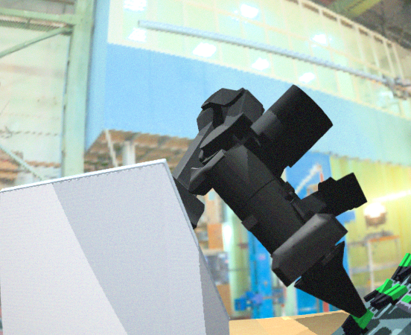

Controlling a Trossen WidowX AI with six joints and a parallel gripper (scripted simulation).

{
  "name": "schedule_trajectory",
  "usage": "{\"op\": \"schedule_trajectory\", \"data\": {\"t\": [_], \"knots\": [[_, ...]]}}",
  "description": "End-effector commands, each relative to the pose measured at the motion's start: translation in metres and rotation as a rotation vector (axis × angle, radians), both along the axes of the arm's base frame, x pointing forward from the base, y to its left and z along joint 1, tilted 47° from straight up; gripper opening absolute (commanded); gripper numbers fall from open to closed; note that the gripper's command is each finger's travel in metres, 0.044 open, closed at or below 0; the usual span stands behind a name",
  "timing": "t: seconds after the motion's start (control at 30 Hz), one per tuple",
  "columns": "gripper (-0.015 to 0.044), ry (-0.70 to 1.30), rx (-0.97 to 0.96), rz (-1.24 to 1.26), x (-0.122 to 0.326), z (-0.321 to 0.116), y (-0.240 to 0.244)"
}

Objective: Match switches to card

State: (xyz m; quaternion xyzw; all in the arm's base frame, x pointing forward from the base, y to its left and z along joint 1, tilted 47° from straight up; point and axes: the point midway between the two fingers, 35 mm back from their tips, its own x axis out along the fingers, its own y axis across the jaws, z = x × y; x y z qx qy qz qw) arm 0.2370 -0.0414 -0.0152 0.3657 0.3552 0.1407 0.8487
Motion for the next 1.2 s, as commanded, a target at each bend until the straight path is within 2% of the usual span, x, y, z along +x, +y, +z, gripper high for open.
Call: {"op": "schedule_trajectory", "data": {"t": [0.0,1.17], "knots": [[0.0,0.003,0.0,-0.003,0.0001,-0.0007,-0.0001],[0.0,0.003,0.001,-0.003,0.0035,-0.0029,0.0023]]}}
